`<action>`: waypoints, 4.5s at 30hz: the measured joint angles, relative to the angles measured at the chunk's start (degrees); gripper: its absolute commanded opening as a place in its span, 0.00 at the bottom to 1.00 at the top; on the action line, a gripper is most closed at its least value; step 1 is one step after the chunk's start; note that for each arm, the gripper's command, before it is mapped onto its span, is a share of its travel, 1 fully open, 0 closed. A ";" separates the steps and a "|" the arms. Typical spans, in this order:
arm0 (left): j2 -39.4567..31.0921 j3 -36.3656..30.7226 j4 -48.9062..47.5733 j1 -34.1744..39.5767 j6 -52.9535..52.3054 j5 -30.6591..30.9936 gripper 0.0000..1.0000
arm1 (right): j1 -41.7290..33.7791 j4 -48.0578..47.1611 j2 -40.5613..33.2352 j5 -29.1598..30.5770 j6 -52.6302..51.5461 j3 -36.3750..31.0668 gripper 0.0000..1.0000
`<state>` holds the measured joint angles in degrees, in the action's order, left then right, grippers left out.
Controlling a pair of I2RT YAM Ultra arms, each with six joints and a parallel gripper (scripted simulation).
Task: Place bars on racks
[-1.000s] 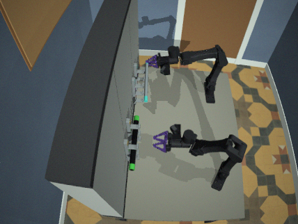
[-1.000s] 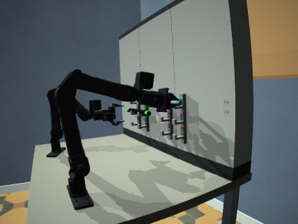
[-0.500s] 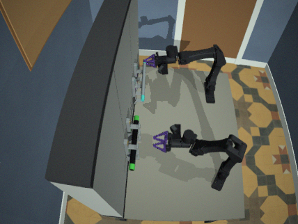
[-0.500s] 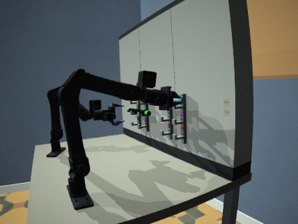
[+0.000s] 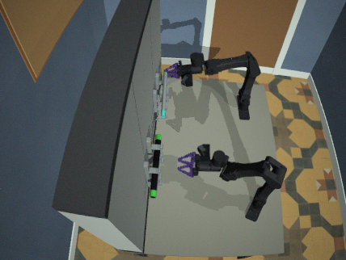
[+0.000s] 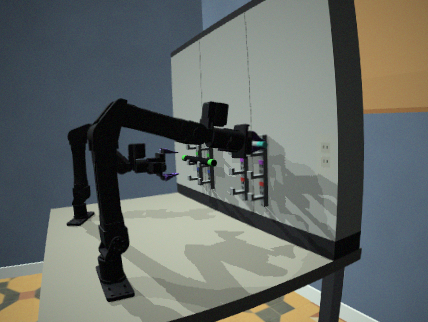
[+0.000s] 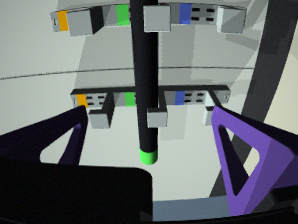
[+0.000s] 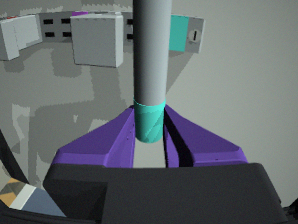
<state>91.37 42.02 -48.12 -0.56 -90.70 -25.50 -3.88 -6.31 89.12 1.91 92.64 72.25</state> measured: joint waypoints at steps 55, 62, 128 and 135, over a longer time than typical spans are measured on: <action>0.00 0.00 0.00 0.00 0.00 0.00 1.00 | 0.70 -0.83 3.13 -0.52 0.00 3.13 0.00; 0.00 0.00 0.00 0.00 0.00 0.00 1.00 | 0.70 -1.40 3.13 -0.52 0.00 3.13 0.00; 0.00 0.00 0.00 0.00 0.00 0.00 1.00 | 0.70 -7.28 3.78 -0.52 -0.04 -1.53 0.00; 0.00 0.00 0.00 0.00 0.00 0.00 1.00 | 0.70 -7.87 3.78 -0.52 -0.07 -1.86 0.00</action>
<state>91.37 42.02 -48.12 -0.56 -90.70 -25.50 -3.18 -14.17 92.90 1.39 92.58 70.39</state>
